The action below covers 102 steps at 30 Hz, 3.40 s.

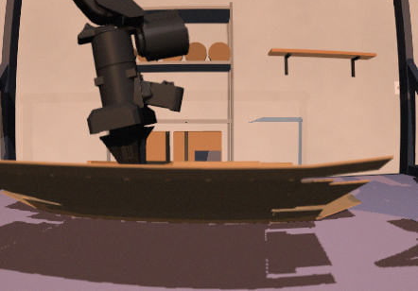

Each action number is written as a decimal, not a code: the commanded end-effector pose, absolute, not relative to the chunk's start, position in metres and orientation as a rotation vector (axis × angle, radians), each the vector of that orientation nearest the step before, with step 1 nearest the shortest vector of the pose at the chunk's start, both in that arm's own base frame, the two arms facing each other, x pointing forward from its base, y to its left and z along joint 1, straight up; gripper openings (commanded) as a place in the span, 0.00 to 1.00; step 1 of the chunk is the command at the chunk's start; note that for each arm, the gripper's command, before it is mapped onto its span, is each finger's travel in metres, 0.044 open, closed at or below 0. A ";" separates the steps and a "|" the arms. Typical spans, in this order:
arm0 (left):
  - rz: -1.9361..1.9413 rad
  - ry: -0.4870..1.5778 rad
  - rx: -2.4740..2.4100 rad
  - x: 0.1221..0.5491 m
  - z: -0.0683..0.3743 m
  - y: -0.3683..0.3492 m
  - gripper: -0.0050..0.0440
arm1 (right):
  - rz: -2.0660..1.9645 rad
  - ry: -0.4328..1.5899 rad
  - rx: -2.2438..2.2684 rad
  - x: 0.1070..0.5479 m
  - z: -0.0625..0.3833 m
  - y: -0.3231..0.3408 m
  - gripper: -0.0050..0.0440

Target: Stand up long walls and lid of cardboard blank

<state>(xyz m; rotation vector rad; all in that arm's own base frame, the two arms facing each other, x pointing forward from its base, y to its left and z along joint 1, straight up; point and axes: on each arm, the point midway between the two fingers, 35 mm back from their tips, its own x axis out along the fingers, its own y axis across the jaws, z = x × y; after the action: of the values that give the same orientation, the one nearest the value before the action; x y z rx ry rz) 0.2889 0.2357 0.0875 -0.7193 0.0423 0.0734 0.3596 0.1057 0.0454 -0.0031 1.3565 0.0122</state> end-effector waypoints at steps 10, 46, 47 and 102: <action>0.073 0.032 -0.708 0.290 0.092 0.237 0.10 | 0.019 1.342 0.007 0.361 0.031 0.107 0.51; 0.073 0.032 -0.708 0.290 0.092 0.237 0.10 | 0.017 1.350 0.004 0.330 -0.021 0.097 0.51; 0.073 0.032 -0.708 0.290 0.092 0.237 0.10 | 0.018 1.349 0.005 0.330 -0.022 0.097 0.51; 0.073 0.033 -0.708 0.297 0.093 0.239 0.67 | 0.019 1.343 0.007 0.329 -0.023 0.098 0.51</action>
<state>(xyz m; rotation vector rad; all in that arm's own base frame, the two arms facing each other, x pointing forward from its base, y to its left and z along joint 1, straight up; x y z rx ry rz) 0.2927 0.2366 0.0861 -0.7244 0.0447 0.0760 0.3597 0.1061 0.0154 0.0282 1.2072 0.0417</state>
